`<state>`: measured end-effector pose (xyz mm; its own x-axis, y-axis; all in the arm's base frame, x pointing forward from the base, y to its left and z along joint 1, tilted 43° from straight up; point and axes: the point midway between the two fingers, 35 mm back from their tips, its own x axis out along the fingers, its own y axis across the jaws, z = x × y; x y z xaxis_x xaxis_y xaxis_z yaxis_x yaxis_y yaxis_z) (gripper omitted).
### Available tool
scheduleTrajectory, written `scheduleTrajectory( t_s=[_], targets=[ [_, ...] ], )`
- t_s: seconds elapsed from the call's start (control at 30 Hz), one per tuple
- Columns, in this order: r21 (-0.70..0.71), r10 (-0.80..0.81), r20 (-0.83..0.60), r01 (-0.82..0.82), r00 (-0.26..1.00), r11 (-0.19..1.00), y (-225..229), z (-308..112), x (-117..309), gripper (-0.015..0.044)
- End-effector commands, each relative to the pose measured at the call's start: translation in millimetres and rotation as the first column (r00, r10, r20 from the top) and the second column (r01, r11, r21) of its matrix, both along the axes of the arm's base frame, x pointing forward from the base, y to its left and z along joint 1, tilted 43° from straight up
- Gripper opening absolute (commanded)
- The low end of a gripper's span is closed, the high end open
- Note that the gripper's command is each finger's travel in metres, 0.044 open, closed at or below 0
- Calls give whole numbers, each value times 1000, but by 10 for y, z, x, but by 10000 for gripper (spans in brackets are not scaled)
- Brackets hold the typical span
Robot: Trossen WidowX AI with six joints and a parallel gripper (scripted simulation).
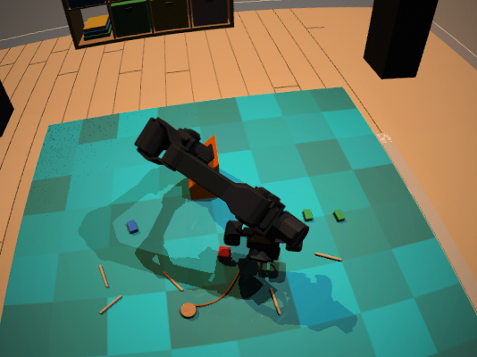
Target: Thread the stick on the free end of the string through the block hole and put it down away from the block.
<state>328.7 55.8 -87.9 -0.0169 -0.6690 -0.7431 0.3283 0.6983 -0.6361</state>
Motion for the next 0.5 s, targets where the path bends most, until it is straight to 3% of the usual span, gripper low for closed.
scheduleTrajectory(
  t_s=[0.0, 0.47],
  targets=[
    [0, -99, 92, 99, 991, 995, -12, 13, 39, 0],
    [89, -444, 409, 449, 797, 889, -58, 49, 143, 0]
  ],
)
